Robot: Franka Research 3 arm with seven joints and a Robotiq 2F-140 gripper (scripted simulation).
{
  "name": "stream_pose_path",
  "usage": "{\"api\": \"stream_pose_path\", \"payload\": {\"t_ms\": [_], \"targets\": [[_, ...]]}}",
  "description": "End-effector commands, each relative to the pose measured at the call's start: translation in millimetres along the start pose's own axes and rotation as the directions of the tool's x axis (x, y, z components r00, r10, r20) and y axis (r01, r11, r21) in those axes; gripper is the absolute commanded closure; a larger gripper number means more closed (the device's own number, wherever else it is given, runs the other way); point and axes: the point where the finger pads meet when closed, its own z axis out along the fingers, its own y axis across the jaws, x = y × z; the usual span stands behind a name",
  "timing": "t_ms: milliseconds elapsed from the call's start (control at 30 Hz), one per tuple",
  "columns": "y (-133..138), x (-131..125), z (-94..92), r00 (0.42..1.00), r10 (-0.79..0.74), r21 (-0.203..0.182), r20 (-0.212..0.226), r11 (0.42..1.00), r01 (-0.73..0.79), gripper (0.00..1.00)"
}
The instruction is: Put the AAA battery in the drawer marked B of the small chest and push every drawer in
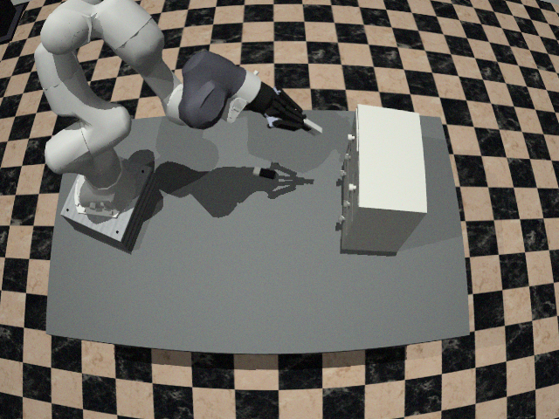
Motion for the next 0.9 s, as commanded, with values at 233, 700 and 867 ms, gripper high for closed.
{"api": "stream_pose_path", "payload": {"t_ms": [233,700,867], "targets": [[-2,11,-26.5,1.000,0.010,0.006,-0.008,1.000,-0.010,1.00],[-2,11,-26.8,1.000,0.010,0.006,-0.008,1.000,-0.010,1.00],[-3,8,-27.0,1.000,0.011,0.012,-0.011,1.000,-0.011,1.00]]}}
